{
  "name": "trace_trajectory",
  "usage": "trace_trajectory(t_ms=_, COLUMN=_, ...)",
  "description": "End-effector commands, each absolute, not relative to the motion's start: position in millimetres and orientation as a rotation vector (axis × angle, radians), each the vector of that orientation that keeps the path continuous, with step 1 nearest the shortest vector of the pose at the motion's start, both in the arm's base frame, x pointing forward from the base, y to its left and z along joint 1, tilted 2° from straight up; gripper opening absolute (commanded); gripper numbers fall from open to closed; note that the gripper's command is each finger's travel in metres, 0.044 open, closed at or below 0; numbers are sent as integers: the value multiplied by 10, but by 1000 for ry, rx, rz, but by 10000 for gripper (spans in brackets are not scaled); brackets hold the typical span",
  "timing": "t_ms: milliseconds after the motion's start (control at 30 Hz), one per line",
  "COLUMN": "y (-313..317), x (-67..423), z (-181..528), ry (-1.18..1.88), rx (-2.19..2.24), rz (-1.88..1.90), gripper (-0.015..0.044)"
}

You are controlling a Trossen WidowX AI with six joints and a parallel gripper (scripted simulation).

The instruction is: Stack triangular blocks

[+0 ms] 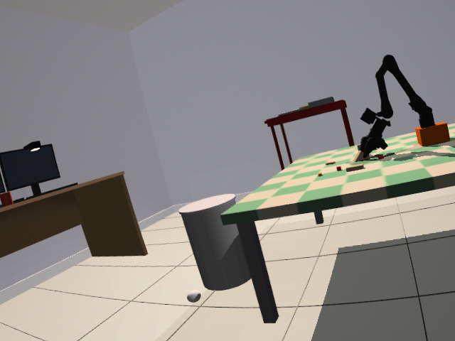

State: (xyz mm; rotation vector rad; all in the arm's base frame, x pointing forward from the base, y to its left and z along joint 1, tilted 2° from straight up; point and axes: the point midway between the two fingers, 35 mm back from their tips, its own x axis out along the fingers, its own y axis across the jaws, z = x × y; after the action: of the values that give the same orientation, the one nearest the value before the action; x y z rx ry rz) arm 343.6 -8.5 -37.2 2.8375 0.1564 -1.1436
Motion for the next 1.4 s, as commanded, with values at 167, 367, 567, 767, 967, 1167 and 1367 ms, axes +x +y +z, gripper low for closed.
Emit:
trace_trajectory(t_ms=167, y=-84, x=3473, z=-362, ry=148, rx=2844, rz=-1134, gripper=440)
trace_trajectory(t_ms=367, y=-84, x=3473, z=-362, ry=148, rx=2844, rz=-1134, gripper=440)
trace_trajectory(t_ms=567, y=-84, x=3473, z=-362, ry=148, rx=2844, rz=-1134, gripper=440)
trace_trajectory(t_ms=767, y=-84, x=3473, z=-362, ry=148, rx=2844, rz=-1134, gripper=440)
trace_trajectory(t_ms=967, y=-84, x=3473, z=-362, ry=148, rx=2844, rz=-1134, gripper=440)
trace_trajectory(t_ms=1167, y=-84, x=3473, z=-362, ry=148, rx=2844, rz=-1134, gripper=440)
trace_trajectory(t_ms=1367, y=-78, x=3452, z=-375, ry=158, rx=2837, rz=-1142, gripper=309)
